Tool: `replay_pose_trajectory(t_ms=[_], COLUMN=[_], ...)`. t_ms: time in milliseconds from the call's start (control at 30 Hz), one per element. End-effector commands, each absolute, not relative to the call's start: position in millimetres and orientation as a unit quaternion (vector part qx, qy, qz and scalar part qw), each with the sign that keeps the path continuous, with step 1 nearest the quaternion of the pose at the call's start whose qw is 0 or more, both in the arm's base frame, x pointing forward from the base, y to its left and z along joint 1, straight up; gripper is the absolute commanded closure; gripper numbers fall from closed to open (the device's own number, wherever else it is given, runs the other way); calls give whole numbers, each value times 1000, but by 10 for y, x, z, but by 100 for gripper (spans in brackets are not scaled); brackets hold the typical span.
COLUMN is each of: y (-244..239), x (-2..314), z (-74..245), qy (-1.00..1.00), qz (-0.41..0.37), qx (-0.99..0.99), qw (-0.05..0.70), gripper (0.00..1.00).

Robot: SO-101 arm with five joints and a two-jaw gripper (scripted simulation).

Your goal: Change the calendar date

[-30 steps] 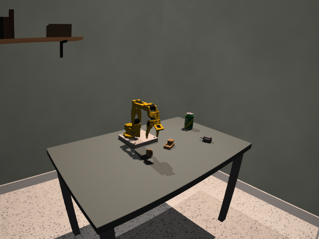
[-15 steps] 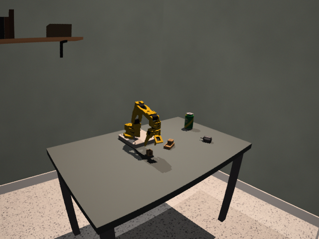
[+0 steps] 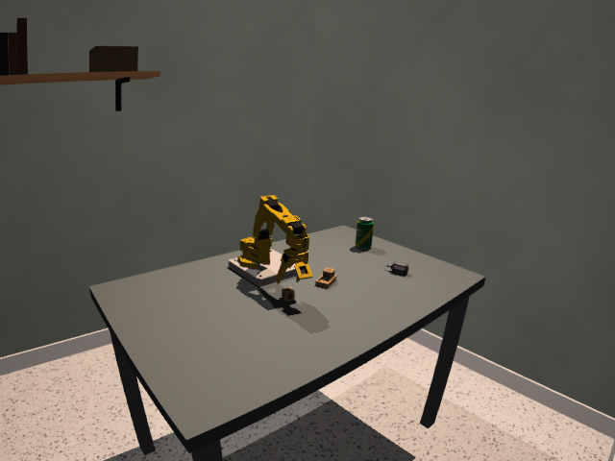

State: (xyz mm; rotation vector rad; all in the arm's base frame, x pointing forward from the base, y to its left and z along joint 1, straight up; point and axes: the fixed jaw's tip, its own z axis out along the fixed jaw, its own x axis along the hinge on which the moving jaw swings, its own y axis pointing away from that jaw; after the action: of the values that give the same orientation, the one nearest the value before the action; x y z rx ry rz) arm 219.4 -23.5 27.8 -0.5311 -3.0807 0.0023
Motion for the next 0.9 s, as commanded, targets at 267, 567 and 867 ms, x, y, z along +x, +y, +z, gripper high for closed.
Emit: replay_pose_trajectory(t_ms=[267,567,867], y=[-257,-258,-259], x=[2216,2221,2223], z=[256,179,70], qy=[-984,-984,-984], qz=[0,0,0], qx=[-177,-177,-177], qw=[5,5,5], gripper=[65,65,65])
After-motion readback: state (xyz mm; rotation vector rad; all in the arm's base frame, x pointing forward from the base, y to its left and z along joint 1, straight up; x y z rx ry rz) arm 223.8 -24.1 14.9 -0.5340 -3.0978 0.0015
